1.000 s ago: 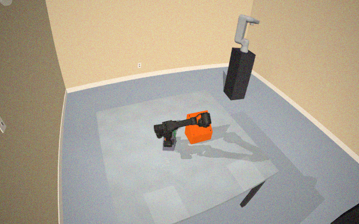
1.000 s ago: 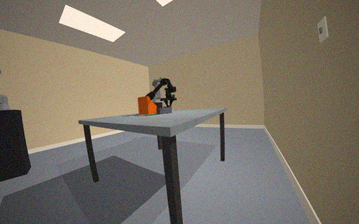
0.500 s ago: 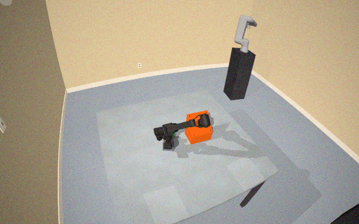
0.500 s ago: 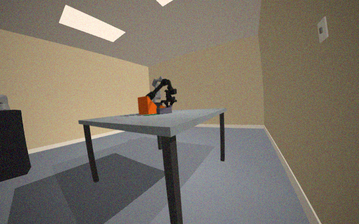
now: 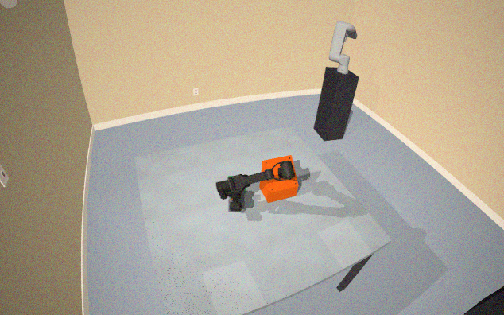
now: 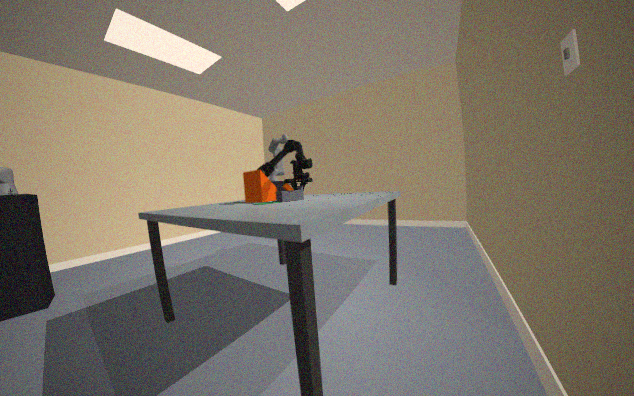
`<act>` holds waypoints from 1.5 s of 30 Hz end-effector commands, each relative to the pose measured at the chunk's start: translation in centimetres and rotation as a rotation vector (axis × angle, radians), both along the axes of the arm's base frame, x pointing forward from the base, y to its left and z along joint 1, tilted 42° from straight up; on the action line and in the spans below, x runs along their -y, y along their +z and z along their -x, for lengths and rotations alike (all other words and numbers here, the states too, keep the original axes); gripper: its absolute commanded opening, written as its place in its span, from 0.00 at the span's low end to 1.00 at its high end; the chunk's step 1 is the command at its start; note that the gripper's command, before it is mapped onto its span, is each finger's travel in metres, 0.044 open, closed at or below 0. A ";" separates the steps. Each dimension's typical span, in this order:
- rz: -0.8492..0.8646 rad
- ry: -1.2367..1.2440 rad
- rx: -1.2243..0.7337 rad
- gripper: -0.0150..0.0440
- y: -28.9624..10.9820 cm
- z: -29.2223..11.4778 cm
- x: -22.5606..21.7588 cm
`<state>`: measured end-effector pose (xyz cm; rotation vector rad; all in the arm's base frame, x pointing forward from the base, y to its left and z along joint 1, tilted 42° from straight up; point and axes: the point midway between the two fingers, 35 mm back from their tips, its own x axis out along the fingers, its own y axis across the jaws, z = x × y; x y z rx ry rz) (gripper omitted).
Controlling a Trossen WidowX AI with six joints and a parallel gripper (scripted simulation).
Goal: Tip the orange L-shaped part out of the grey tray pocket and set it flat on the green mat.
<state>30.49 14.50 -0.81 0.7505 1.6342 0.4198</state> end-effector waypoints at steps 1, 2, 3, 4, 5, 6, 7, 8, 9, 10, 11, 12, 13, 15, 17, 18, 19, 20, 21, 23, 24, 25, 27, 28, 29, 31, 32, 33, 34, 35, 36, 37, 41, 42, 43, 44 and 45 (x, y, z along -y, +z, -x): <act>0.000 0.000 0.000 0.56 0.0 0.0 0.0; 0.000 0.000 0.000 0.56 0.0 0.0 0.0; 0.000 0.000 0.000 0.56 0.0 0.0 0.0; 0.000 0.000 0.000 0.56 0.0 0.0 0.0; 0.000 0.000 0.000 0.56 0.0 0.0 0.0; 0.001 0.000 0.000 0.56 0.1 0.0 0.0; 0.001 -0.001 -0.002 0.56 0.3 0.0 0.0; 0.003 -0.001 -0.003 0.56 0.5 -0.1 0.0; 0.004 -0.002 -0.006 0.56 0.8 -0.1 0.1; 0.006 -0.003 -0.008 0.56 1.2 -0.1 0.1; 0.007 -0.003 -0.010 0.56 1.4 -0.2 0.1; 0.008 -0.004 -0.011 0.56 1.5 -0.2 0.1; 0.008 -0.004 -0.011 0.56 1.5 -0.2 0.1; 0.008 -0.004 -0.011 0.56 1.5 -0.2 0.1; 0.010 -0.004 -0.010 0.56 2.0 -0.3 0.8; 0.012 -0.004 -0.010 0.56 2.5 -0.5 1.4; 0.014 -0.004 -0.010 0.56 3.2 -0.6 2.3; 0.015 -0.004 -0.010 0.56 4.0 -0.7 3.3; 0.016 -0.004 -0.010 0.56 4.9 -0.8 4.3; 0.014 -0.004 -0.011 0.56 7.0 -0.7 6.6; 0.013 -0.004 -0.011 0.56 7.6 -0.6 7.3; 0.012 -0.004 -0.011 0.56 7.9 -0.6 7.5; 0.012 -0.004 -0.011 0.56 7.9 -0.6 7.5; 0.012 -0.004 -0.011 0.56 7.9 -0.6 7.5; 0.012 -0.004 -0.011 0.56 7.9 -0.6 7.5; 0.012 -0.004 -0.011 0.56 7.9 -0.6 7.5; 0.012 -0.004 -0.011 0.56 7.9 -0.6 7.5; 0.012 -0.004 -0.011 0.56 7.9 -0.6 7.5; 0.012 -0.004 -0.011 0.56 7.9 -0.6 7.5; 0.012 -0.004 -0.011 0.56 7.9 -0.6 7.5; 0.012 -0.004 -0.011 0.56 7.9 -0.6 7.5; 0.012 -0.004 -0.011 0.56 7.9 -0.6 7.5; 0.009 -0.005 -0.017 0.56 7.6 -0.5 7.2; 0.009 -0.005 -0.017 0.56 7.6 -0.5 7.2; 0.009 -0.005 -0.017 0.56 7.6 -0.5 7.2; 0.009 -0.005 -0.017 0.56 7.6 -0.5 7.2; 0.009 -0.005 -0.017 0.56 7.6 -0.5 7.2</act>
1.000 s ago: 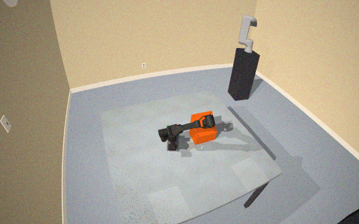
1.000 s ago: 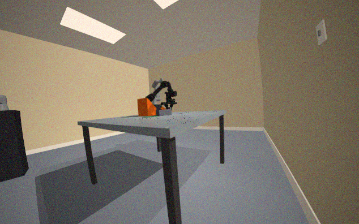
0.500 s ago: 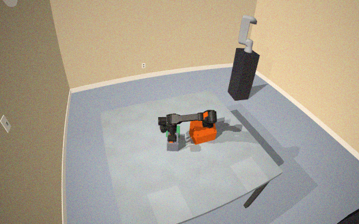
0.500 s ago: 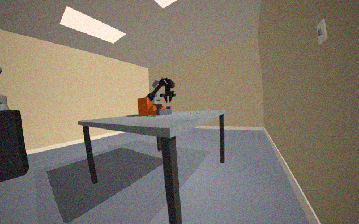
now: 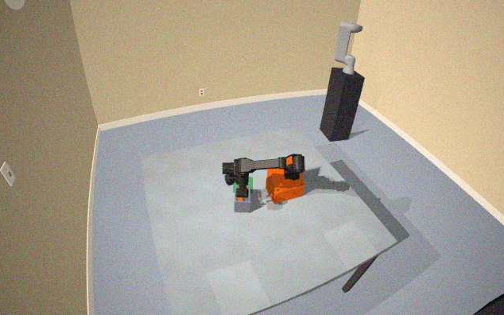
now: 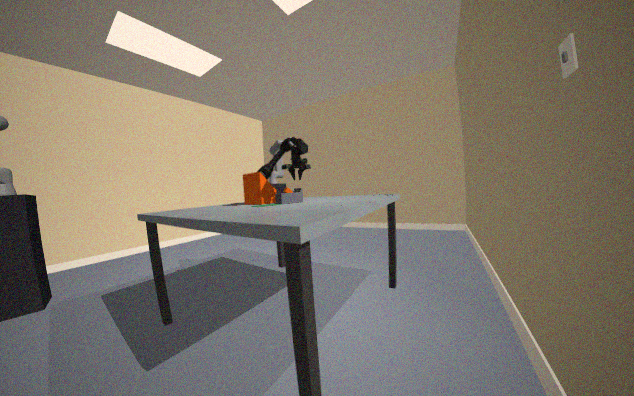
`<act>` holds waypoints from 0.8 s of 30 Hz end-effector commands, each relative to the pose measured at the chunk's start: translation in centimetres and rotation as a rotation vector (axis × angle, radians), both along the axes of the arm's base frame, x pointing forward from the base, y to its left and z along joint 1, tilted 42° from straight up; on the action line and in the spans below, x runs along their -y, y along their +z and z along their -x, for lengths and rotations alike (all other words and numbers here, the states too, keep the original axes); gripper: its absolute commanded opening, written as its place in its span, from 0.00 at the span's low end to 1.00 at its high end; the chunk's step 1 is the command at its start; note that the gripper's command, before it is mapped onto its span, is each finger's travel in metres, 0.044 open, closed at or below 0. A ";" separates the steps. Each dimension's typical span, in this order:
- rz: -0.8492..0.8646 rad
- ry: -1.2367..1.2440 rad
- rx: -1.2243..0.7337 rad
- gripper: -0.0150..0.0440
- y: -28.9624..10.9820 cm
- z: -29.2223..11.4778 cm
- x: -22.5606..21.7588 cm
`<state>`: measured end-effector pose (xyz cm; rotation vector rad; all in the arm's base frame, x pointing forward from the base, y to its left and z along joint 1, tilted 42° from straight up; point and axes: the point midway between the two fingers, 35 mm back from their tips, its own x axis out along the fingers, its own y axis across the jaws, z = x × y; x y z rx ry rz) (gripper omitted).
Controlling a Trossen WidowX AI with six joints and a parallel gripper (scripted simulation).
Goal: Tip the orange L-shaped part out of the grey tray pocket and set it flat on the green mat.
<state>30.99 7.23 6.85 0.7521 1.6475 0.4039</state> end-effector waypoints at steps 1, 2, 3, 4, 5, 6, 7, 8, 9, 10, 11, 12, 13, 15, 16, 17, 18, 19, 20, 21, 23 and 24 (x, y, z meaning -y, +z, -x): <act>0.000 -0.001 -0.002 0.56 0.0 0.0 0.0; 0.000 -0.001 -0.002 0.56 0.0 0.0 0.0; 0.000 -0.001 -0.002 0.56 0.0 0.0 0.0; 0.000 -0.001 -0.002 0.56 0.0 0.0 0.0; 0.000 -0.001 -0.002 0.56 0.0 0.0 0.0; 0.000 -0.001 -0.002 0.56 0.0 0.0 0.0; 0.000 -0.001 -0.002 0.56 0.0 0.0 0.0; 0.000 -0.001 -0.002 0.56 0.0 0.0 0.0; 0.000 -0.001 -0.002 0.56 0.0 0.0 0.0; 0.000 -0.001 -0.002 0.56 0.0 0.0 0.0; 0.000 -0.001 -0.002 0.56 0.0 0.0 0.0; 0.000 -0.001 -0.002 0.56 0.0 0.0 0.0; 0.000 -0.001 -0.002 0.56 0.0 0.0 0.0; 0.000 -0.001 -0.002 0.56 0.0 0.0 0.0; 0.000 -0.001 -0.002 0.56 0.0 0.0 0.0; -0.001 0.009 0.007 0.60 -0.1 0.0 0.0; -0.002 0.029 0.025 0.65 -0.2 0.0 0.1; -0.005 0.059 0.053 0.69 -0.3 0.0 0.3; -0.008 0.097 0.088 0.73 -0.5 0.0 0.5; -0.011 0.144 0.131 0.73 -0.7 0.0 0.8; -0.021 0.260 0.236 0.73 -1.2 0.0 1.4; -0.026 0.322 0.292 0.73 -1.4 0.0 1.7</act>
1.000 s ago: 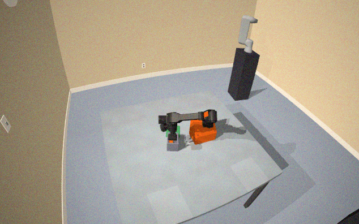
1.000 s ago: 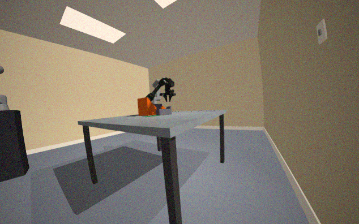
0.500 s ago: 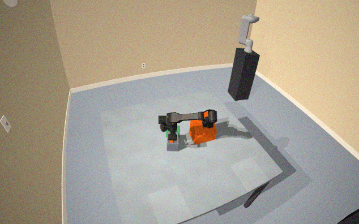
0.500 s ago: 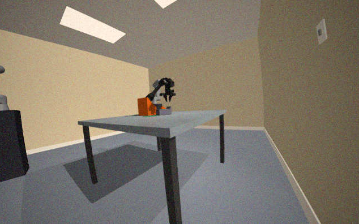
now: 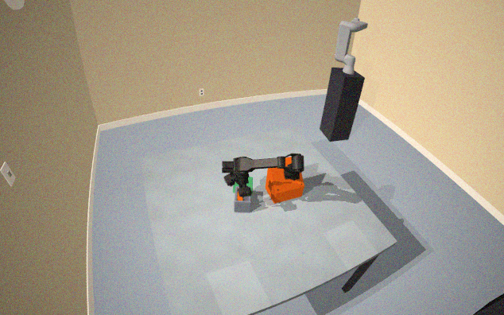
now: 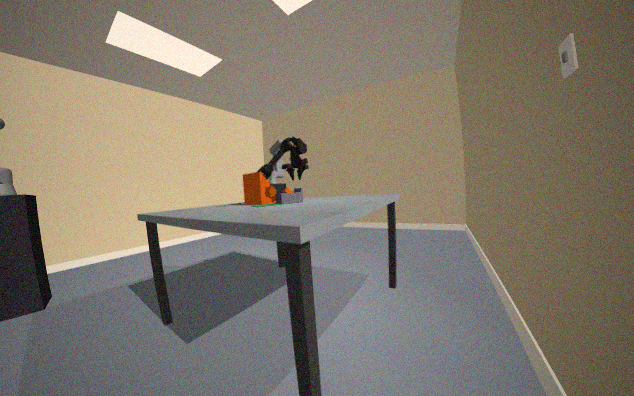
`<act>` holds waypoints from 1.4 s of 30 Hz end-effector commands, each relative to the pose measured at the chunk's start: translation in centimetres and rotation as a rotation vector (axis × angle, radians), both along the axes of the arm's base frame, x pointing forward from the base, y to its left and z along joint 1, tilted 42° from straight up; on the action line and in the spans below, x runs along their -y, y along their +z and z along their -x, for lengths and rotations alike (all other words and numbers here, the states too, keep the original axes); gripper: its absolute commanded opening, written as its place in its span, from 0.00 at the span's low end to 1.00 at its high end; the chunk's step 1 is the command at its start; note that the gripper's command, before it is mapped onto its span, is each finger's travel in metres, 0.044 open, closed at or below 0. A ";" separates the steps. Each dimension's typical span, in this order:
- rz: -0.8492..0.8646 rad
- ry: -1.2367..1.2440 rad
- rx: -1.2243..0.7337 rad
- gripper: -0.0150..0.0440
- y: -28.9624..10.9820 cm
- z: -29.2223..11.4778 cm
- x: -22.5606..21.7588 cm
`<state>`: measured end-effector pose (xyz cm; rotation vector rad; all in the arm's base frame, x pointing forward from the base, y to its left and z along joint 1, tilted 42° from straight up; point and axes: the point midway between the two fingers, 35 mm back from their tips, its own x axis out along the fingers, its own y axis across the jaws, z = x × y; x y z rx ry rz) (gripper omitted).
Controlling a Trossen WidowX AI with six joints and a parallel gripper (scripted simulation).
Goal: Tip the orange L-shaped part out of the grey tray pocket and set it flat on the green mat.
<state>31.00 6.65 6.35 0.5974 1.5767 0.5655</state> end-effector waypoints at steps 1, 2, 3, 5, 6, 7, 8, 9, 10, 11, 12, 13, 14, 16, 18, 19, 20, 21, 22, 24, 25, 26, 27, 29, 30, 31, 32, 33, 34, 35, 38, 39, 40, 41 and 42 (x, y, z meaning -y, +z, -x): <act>-0.016 0.231 0.210 0.73 -1.2 0.1 1.4; -0.021 0.294 0.266 0.73 -1.5 0.1 1.8; -0.027 0.356 0.323 0.73 -1.7 0.1 2.1; -0.038 0.481 0.436 0.73 -2.2 0.2 2.7; -0.043 0.544 0.492 0.73 -2.5 0.2 3.1; -0.049 0.607 0.549 0.73 -2.7 0.3 3.4; -0.055 0.670 0.605 0.73 -3.0 0.4 3.7; -0.061 0.732 0.662 0.73 -3.3 0.4 4.0; -0.067 0.795 0.718 0.73 -3.5 0.5 4.3; -0.073 0.858 0.775 0.73 -3.8 0.6 4.6; -0.076 0.885 0.800 0.73 -4.0 0.7 5.0; -0.079 0.916 0.827 0.73 -4.2 0.7 5.1; -0.082 0.948 0.856 0.73 -4.3 0.8 5.3; -0.088 1.004 0.907 0.73 -4.4 0.8 5.4; -0.089 1.012 0.914 0.73 -4.4 0.8 5.4; -0.089 1.012 0.914 0.73 -4.4 0.8 5.4; -0.089 1.012 0.914 0.73 -4.4 0.8 5.4; -0.089 1.012 0.914 0.73 -4.4 0.8 5.4; -0.089 1.012 0.914 0.73 -4.4 0.8 5.4; -0.089 1.012 0.914 0.73 -4.4 0.8 5.4; -0.089 1.012 0.914 0.73 -4.4 0.8 5.4; -0.089 1.012 0.914 0.73 -4.4 0.8 5.4; -0.089 1.012 0.914 0.73 -4.4 0.8 5.4; -0.089 1.012 0.914 0.73 -4.4 0.8 5.4; -0.089 1.012 0.914 0.73 -4.4 0.8 5.4; -0.089 1.012 0.914 0.73 -4.4 0.8 5.4; -0.089 1.012 0.914 0.73 -4.4 0.8 5.4; -0.089 1.012 0.914 0.73 -4.4 0.8 5.4; -0.089 1.012 0.914 0.73 -4.5 0.8 5.3; -0.089 1.012 0.914 0.73 -4.7 0.8 5.1; -0.089 1.012 0.914 0.73 -5.8 0.9 4.1; -0.089 1.011 0.915 0.73 -6.3 0.9 3.7; -0.089 1.011 0.915 0.73 -6.6 1.0 3.4; -0.089 1.011 0.915 0.73 -6.7 1.0 3.3; -0.089 1.011 0.915 0.73 -6.7 1.0 3.3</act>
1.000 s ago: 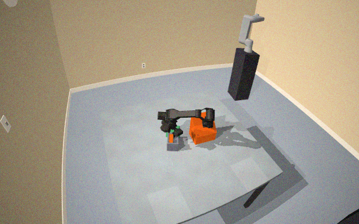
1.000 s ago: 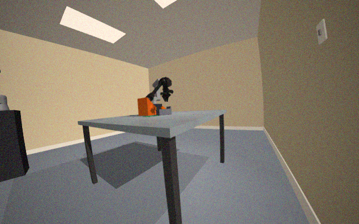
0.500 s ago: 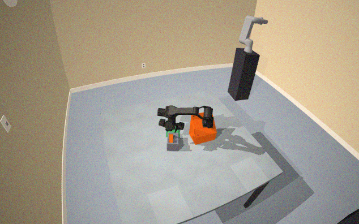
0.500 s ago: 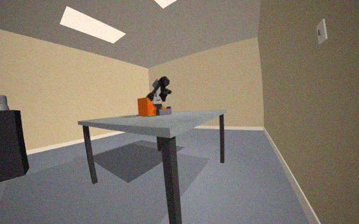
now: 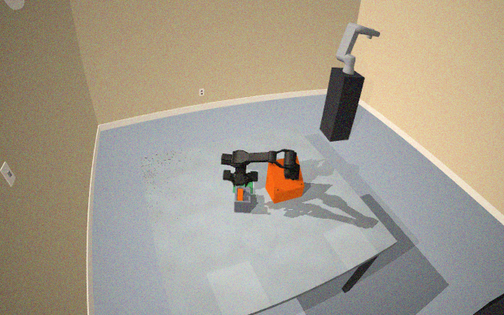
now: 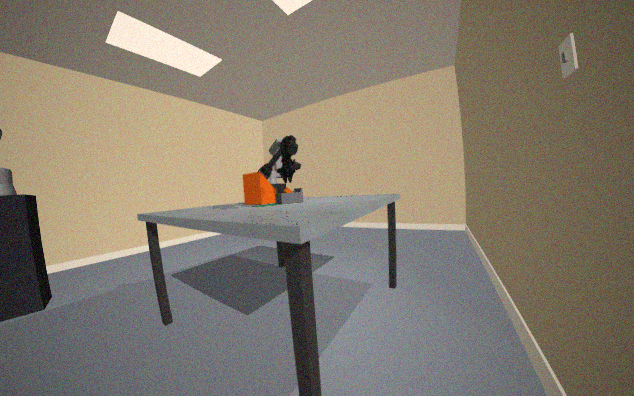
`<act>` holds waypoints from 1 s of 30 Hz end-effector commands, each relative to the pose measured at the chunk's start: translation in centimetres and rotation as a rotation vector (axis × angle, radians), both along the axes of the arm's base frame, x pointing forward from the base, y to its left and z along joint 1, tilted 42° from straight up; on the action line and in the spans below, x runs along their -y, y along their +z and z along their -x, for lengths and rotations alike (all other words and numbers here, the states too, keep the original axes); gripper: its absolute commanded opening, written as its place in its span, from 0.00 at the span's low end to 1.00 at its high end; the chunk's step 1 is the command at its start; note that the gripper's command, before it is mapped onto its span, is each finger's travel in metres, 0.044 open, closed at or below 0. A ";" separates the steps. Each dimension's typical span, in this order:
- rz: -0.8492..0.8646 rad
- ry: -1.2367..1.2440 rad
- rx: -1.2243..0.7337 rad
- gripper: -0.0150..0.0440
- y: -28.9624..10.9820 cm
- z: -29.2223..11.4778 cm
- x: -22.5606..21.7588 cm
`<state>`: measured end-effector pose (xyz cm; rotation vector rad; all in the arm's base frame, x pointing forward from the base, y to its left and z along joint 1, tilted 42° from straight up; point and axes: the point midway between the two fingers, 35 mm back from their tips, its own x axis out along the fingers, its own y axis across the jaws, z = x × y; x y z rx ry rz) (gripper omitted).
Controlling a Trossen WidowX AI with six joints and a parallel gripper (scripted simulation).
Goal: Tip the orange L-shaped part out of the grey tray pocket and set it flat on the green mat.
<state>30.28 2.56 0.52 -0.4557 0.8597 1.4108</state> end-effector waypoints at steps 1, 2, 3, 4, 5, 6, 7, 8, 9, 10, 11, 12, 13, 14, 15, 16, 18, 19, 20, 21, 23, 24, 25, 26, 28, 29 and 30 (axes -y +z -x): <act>-0.005 0.002 -0.006 0.73 -0.8 0.3 -0.8; -0.005 0.002 -0.006 0.73 -0.9 0.3 -0.8; -0.005 0.002 -0.006 0.73 -0.9 0.3 -0.8; -0.005 0.002 -0.006 0.73 -1.0 0.3 -0.9; -0.005 0.002 -0.006 0.73 -1.0 0.3 -0.9; -0.005 0.002 -0.006 0.73 -1.1 0.3 -1.0; -0.005 0.002 -0.006 0.73 -1.2 0.3 -1.1; -0.005 0.002 -0.006 0.73 -1.4 0.3 -1.2; -0.005 0.002 -0.006 0.73 -1.5 0.3 -1.3; -0.005 0.002 -0.006 0.73 -1.6 0.3 -1.4; -0.005 0.002 -0.006 0.73 -1.7 0.3 -1.6; -0.005 0.002 -0.006 0.73 -1.9 0.3 -1.7; -0.005 0.002 -0.006 0.73 -2.0 0.3 -1.8; -0.005 0.002 -0.006 0.73 -2.1 0.3 -1.9; -0.005 0.002 -0.006 0.73 -2.2 0.3 -2.0; -0.005 0.002 -0.006 0.73 -2.4 0.3 -2.1; -0.005 0.002 -0.006 0.73 -2.6 0.4 -2.3; -0.005 0.002 -0.006 0.73 -2.7 0.4 -2.4; -0.005 0.002 -0.006 0.73 -2.8 0.4 -2.5; -0.005 0.002 -0.006 0.73 -3.0 0.4 -2.6; -0.006 0.002 -0.006 0.73 -3.2 0.4 -2.9; -0.006 0.002 -0.006 0.73 -3.3 0.4 -3.0; -0.006 0.002 -0.006 0.73 -3.4 0.5 -3.1; -0.006 0.002 -0.006 0.73 -3.5 0.5 -3.2; -0.006 0.002 -0.006 0.73 -3.8 0.5 -3.4; -0.006 0.002 -0.006 0.73 -3.9 0.5 -3.5; -0.007 0.002 -0.006 0.73 -4.0 0.6 -3.6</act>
